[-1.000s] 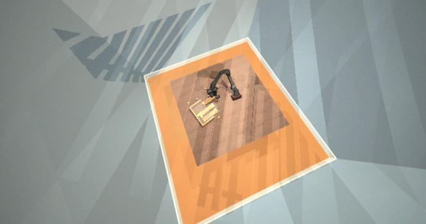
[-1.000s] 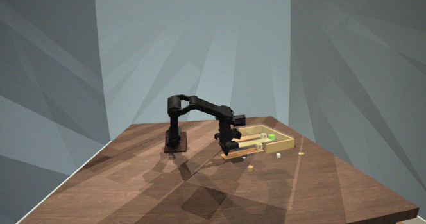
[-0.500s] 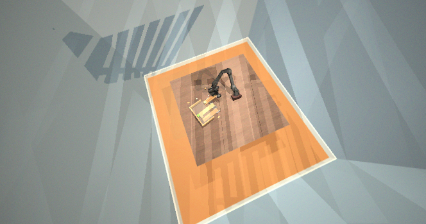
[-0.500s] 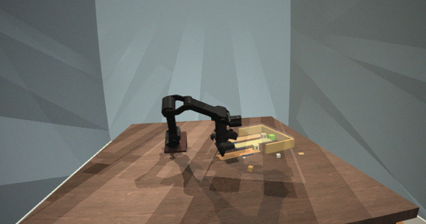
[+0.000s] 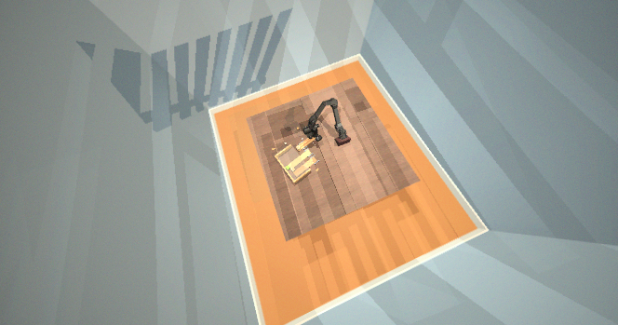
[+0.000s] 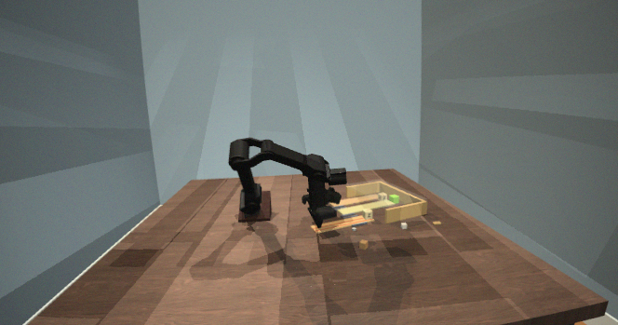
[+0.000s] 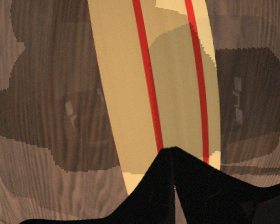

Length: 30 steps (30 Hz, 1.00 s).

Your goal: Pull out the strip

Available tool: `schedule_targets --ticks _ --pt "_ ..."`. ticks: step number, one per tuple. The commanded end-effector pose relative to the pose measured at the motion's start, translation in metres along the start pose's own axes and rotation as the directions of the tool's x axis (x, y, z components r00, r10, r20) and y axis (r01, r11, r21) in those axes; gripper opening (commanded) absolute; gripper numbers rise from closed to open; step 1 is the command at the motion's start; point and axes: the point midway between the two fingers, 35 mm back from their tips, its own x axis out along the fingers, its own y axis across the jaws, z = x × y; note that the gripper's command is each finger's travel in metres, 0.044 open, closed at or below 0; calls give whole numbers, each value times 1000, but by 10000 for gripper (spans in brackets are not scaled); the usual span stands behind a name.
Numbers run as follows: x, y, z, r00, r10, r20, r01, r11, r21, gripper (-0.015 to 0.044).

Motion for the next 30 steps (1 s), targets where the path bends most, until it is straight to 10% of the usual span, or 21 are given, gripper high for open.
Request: schedule_targets --ticks 1,30 --pt "5 2 -8 1000 -1 -29 0 1000 -15 0" --pt "-31 1 1 1000 3 -22 -3 1000 -12 0"
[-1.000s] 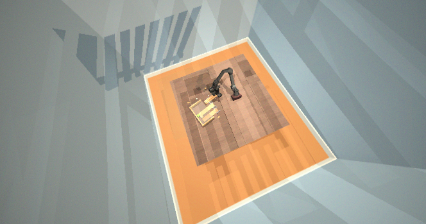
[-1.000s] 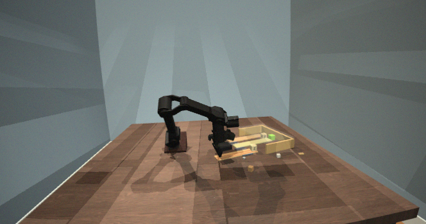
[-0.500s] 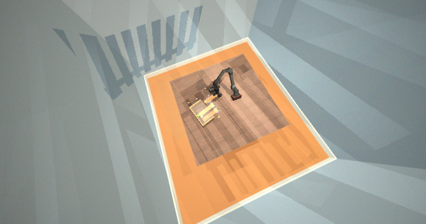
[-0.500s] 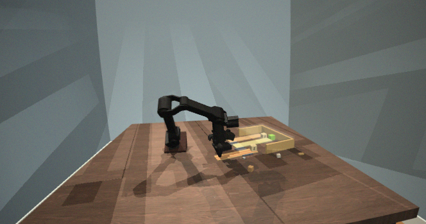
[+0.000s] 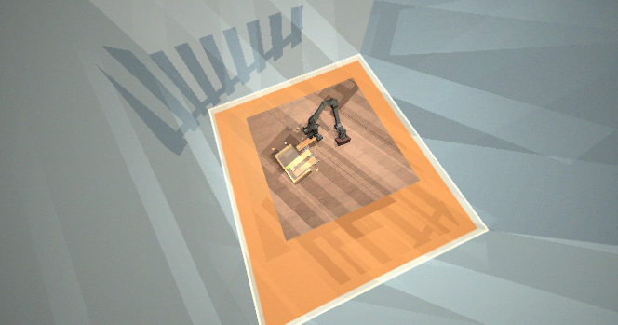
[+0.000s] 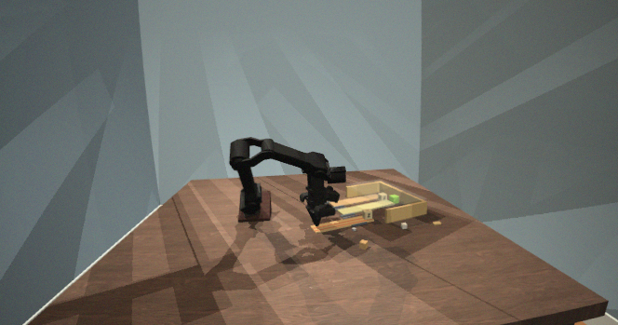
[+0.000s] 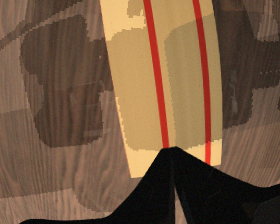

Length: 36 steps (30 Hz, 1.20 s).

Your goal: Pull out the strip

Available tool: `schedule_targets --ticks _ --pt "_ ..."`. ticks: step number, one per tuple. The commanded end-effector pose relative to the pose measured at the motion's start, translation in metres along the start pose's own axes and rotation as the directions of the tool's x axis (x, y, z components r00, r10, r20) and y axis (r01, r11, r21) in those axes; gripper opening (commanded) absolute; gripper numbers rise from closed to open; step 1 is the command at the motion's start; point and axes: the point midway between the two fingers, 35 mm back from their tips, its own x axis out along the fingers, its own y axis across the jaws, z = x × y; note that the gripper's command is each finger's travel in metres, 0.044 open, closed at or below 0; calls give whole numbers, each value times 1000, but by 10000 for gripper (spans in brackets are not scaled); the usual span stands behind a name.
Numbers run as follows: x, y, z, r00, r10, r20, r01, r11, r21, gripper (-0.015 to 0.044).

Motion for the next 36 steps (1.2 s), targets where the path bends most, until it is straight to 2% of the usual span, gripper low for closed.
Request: schedule_targets --ticks 1,5,10,22,36 --pt "-30 -1 6 1000 -3 4 3 1000 3 0" --pt "-33 -1 6 1000 -4 2 4 1000 2 0" --pt "-34 -2 30 1000 -4 3 3 986 170 131" --pt "-39 -3 70 1000 -3 5 2 985 175 440" --pt "-46 -6 119 1000 -3 7 2 984 177 440"
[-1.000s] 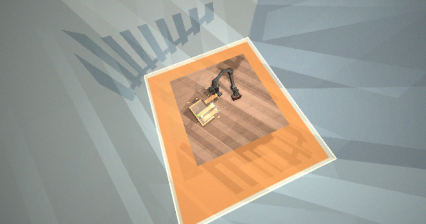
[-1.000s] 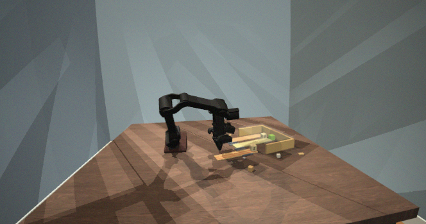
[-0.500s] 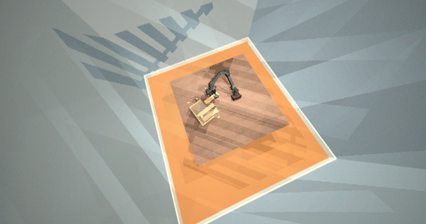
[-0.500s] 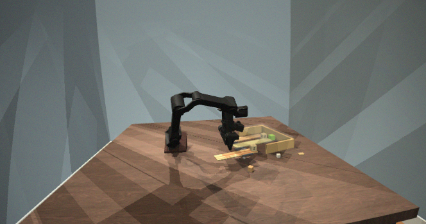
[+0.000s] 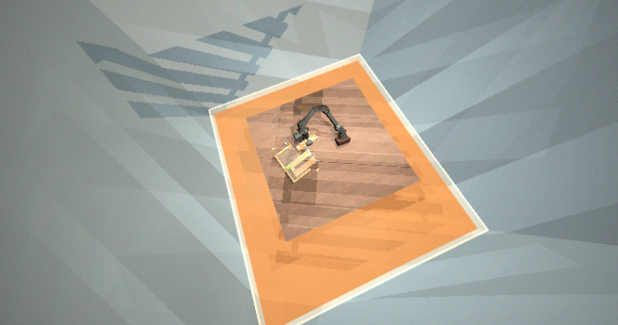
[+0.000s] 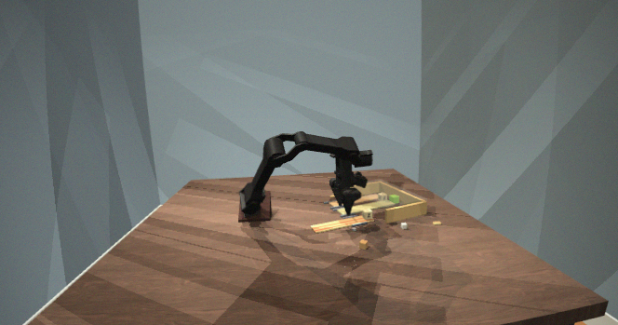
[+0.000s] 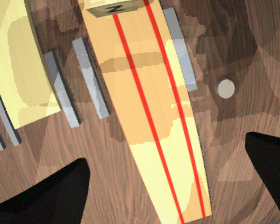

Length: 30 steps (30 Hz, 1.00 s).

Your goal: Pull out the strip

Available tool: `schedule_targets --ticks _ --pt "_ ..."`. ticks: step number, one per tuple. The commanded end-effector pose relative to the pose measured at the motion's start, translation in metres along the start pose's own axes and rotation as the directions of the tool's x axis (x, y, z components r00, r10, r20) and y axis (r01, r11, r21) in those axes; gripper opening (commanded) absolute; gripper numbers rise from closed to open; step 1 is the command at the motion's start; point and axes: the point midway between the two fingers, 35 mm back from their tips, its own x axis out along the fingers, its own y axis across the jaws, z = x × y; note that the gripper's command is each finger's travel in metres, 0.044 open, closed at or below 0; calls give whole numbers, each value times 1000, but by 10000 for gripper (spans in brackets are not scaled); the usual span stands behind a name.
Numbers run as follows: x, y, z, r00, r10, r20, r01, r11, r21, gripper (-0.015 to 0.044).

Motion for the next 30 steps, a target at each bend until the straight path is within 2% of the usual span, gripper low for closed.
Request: schedule_targets --ticks 1,27,30 --pt "-1 3 15 1000 5 -1 -5 1000 4 440" --pt "-10 18 99 1000 6 3 -6 1000 8 440" --pt "-8 18 99 1000 6 3 -6 1000 8 361"
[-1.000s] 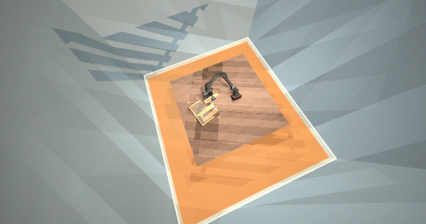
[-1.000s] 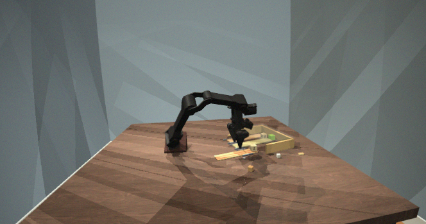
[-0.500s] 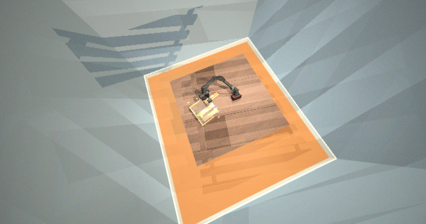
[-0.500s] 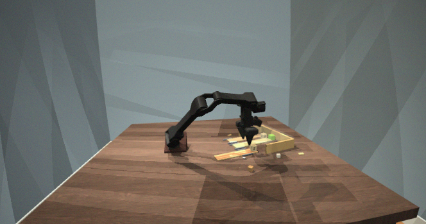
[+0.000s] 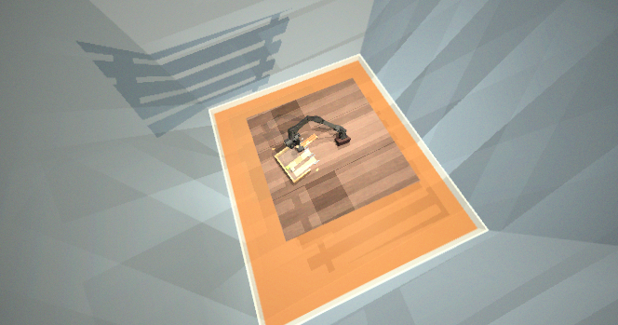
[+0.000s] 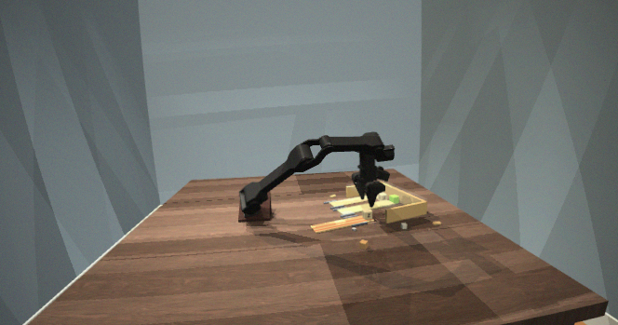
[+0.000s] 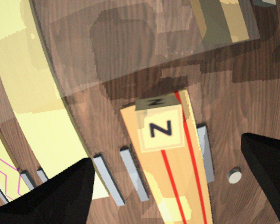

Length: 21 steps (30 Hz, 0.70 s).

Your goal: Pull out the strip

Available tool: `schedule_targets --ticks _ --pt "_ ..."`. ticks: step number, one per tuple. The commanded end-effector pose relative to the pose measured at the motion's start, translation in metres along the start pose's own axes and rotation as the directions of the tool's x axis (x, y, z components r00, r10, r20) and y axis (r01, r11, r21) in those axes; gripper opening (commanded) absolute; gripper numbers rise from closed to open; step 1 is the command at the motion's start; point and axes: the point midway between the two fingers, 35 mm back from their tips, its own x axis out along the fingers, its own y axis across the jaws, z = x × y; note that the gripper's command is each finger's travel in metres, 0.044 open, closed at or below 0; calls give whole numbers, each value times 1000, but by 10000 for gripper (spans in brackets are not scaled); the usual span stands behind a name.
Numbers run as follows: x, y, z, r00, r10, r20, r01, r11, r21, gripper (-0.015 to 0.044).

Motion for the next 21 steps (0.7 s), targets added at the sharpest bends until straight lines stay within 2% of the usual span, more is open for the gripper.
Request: schedule_targets --ticks 1,4,5,21 --pt "3 2 3 1000 5 -2 -5 1000 4 335" --pt "8 2 4 1000 5 -2 -5 1000 4 256" --pt "10 2 4 1000 5 -2 -5 1000 4 250" --pt "36 2 4 1000 4 -2 -4 1000 5 250"
